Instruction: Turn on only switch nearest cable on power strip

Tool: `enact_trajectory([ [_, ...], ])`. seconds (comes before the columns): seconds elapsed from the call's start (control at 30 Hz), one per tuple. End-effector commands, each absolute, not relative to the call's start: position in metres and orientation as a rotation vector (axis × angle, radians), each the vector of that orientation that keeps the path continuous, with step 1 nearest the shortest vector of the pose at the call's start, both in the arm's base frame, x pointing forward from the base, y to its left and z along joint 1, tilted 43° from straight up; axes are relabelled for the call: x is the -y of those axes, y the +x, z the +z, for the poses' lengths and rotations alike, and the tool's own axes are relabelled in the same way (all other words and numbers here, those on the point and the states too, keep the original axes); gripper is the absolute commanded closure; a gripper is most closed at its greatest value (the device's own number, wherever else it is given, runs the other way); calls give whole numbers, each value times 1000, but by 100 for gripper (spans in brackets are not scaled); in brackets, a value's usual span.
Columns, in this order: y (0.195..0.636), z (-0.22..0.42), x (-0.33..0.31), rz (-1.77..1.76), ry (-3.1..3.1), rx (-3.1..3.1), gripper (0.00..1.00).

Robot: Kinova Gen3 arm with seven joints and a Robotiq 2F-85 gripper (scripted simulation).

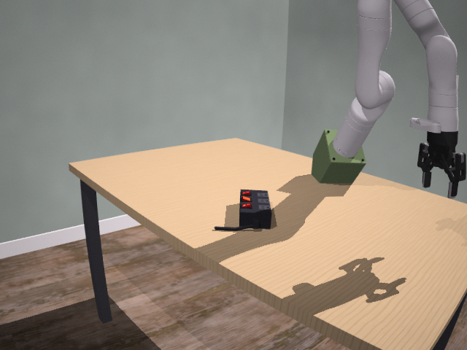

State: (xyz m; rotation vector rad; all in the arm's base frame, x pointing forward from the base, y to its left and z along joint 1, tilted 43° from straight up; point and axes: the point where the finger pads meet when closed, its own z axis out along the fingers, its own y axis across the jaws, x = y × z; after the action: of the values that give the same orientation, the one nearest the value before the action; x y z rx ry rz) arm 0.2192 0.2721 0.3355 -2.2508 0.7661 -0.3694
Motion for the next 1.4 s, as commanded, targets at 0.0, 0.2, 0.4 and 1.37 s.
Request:
enact_trajectory([
  [0.0, 219, 336, -272, -369, -2250, -766, 0],
  [0.2, 219, 336, -272, -369, -2250, -766, 0],
  [0.4, 219, 336, -272, -369, -2250, -766, 0],
  [1.37, 274, 352, -233, -217, -2016, -1173, 0],
])
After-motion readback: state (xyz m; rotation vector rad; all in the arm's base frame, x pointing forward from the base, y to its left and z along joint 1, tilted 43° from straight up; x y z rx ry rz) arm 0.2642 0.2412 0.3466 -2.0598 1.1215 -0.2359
